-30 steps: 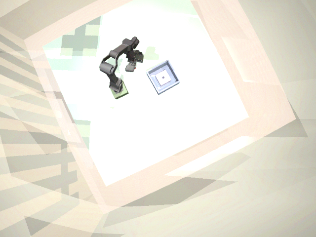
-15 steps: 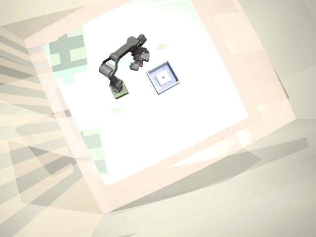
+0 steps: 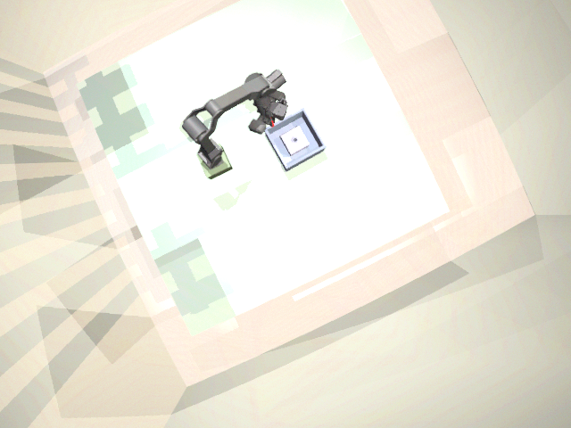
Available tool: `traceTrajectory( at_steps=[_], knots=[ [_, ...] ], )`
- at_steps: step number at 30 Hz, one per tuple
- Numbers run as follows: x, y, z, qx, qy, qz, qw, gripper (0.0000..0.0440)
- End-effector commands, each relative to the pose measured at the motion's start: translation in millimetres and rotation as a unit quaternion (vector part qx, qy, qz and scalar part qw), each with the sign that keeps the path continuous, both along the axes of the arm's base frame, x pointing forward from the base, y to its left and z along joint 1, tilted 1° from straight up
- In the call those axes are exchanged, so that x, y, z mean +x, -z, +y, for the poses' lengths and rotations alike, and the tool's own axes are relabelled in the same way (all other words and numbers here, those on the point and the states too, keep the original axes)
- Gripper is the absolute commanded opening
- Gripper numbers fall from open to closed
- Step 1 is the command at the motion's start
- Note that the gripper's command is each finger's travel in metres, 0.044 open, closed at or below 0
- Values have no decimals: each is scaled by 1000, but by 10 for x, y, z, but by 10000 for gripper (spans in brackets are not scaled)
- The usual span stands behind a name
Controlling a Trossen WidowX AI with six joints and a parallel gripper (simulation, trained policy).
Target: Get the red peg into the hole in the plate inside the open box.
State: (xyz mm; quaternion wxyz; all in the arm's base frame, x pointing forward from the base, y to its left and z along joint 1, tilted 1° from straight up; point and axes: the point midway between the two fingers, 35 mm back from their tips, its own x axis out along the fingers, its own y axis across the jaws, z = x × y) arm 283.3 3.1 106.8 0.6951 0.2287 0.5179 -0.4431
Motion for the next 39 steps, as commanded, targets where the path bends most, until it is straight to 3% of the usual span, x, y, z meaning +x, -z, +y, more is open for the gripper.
traceTrajectory(
  at_steps=[1, 25, 27, 32, 37, 39],
  knots=[
    [99, 22, -121, -2, 7, -2, 1000, 0],
    [614, 477, -862, 44, -37, -1, 998, 2],
    [612, 542, -873, 52, -45, 7, 998, 25],
    [614, 689, -904, 71, -57, 22, 996, 138],
    [711, 652, -994, 73, -81, 22, 994, 150],
    [768, 636, -1004, 79, -83, 20, 993, 202]
  ],
)
